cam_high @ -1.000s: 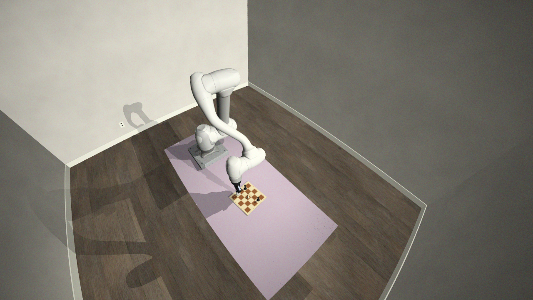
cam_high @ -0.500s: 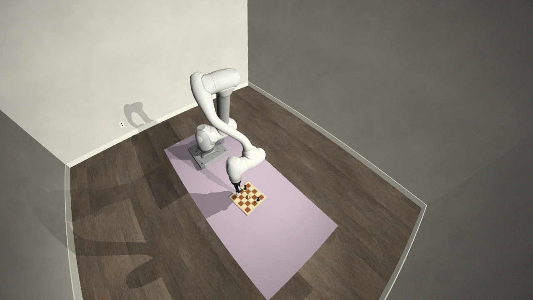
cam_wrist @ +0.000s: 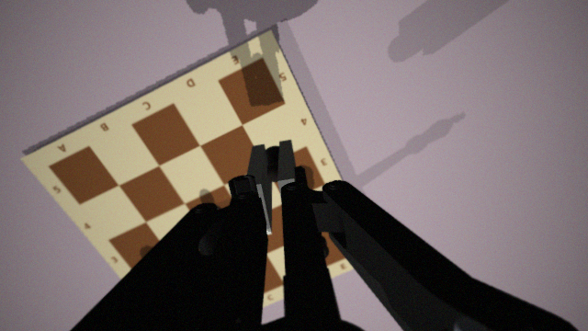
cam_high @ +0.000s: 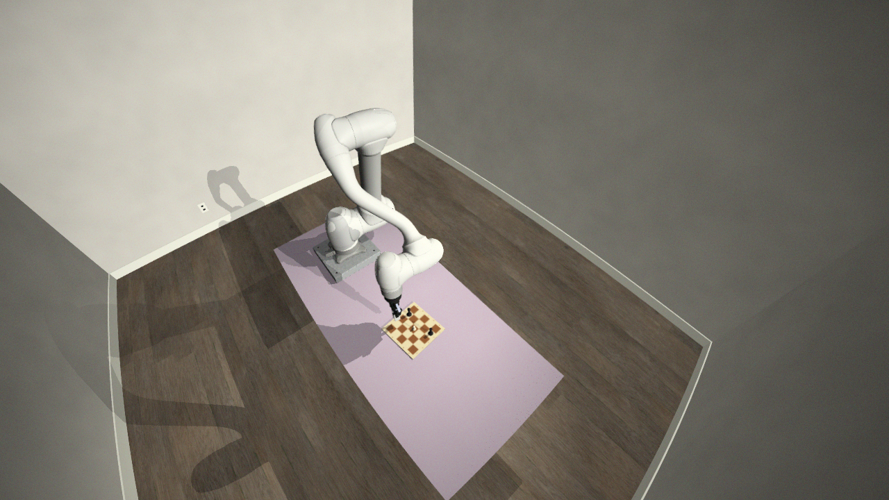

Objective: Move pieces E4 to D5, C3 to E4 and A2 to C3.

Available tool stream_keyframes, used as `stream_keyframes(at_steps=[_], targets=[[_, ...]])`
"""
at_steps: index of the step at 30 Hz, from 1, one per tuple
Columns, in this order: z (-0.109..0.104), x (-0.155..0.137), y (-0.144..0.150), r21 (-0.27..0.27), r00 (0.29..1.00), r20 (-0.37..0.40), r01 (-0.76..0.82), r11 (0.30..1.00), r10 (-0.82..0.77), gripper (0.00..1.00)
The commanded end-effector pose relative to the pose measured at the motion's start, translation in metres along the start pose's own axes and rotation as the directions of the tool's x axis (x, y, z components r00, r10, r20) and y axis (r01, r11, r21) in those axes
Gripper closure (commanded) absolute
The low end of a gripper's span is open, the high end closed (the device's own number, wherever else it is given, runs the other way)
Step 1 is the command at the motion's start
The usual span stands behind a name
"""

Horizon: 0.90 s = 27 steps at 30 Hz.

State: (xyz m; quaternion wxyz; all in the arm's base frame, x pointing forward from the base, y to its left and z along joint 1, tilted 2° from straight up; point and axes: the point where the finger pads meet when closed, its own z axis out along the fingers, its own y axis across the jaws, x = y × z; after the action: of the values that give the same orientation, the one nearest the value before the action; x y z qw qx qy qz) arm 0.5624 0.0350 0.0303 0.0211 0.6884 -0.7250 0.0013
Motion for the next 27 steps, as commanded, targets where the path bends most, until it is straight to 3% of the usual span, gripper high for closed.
stream_keyframes(at_steps=[1,9,21,27], targets=[[-0.014,0.000,0.000,0.000,1.000,0.000,0.000,1.000,0.000,1.00],[-0.050,0.000,0.000,0.000,1.000,0.000,0.000,1.000,0.000,1.00],[-0.052,0.000,-0.001,0.000,1.000,0.000,0.003,1.000,-0.003,1.00],[-0.052,0.026,-0.044,0.000,0.965,0.000,0.264,0.965,-0.264,1.00]])
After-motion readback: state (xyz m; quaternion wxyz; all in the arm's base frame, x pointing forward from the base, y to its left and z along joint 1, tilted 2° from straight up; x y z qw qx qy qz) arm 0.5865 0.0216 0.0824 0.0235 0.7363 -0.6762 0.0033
